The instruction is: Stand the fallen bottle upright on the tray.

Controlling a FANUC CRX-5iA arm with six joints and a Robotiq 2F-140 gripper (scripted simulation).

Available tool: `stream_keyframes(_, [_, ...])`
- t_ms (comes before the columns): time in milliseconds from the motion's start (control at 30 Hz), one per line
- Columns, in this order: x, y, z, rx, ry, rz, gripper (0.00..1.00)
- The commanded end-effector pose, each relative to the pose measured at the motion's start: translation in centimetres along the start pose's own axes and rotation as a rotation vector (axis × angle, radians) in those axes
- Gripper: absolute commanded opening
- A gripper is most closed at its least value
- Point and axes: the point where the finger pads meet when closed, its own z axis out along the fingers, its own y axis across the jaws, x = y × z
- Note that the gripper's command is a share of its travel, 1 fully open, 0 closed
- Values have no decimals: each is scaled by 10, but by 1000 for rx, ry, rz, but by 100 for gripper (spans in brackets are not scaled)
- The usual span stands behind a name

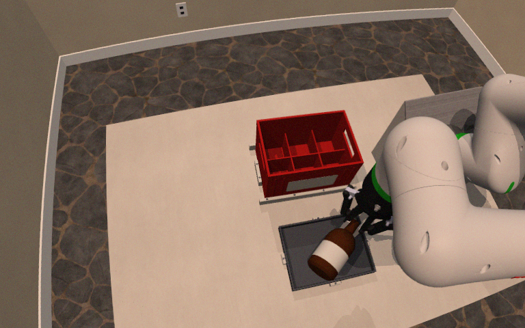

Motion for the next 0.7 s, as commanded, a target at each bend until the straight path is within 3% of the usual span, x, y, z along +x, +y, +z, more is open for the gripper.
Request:
stream_keyframes(0, [0,0,0,0,0,0,0])
stream_keyframes(667, [0,0,0,0,0,-131,0])
